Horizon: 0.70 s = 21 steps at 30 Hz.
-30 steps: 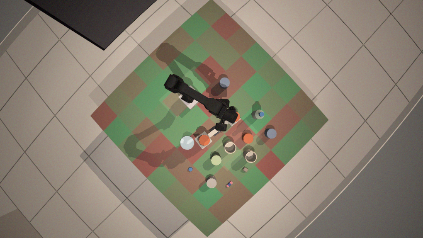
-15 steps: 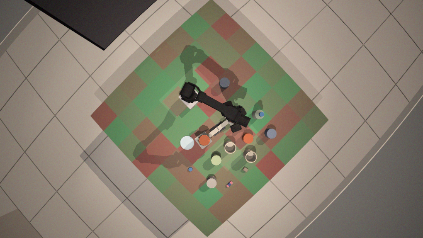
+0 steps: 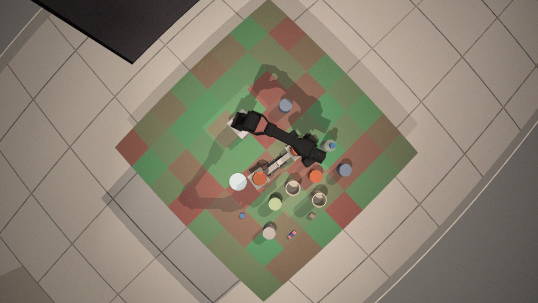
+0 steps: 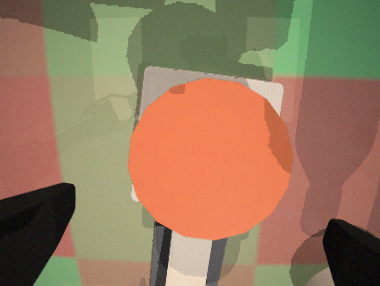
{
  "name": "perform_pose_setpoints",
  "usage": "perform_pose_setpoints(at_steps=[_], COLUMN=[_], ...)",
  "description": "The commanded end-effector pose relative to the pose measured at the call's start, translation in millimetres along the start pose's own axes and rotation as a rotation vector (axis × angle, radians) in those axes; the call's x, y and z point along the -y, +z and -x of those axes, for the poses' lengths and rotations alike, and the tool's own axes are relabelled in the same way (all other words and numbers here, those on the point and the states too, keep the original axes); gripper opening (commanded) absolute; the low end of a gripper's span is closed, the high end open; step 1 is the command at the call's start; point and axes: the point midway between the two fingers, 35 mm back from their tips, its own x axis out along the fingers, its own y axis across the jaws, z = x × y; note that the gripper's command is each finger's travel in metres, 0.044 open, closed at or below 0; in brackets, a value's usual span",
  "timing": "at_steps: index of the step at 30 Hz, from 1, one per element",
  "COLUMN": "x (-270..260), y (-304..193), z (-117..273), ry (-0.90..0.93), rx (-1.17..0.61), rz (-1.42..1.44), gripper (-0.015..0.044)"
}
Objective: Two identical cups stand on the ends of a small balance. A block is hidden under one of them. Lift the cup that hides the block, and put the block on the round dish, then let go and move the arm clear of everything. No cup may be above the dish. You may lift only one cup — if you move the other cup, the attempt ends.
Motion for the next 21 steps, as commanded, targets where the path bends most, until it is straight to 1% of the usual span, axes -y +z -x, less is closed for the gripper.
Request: perform_pose_setpoints(at_steps=[1, 21], x=[2.2, 3.4], y=[2.6, 3.5], z=[-7.8, -36.2], ry=[-0.004, -0.004], rx=[0.008, 0.008], rz=[0.011, 0.011], gripper=[0.044, 0.044])
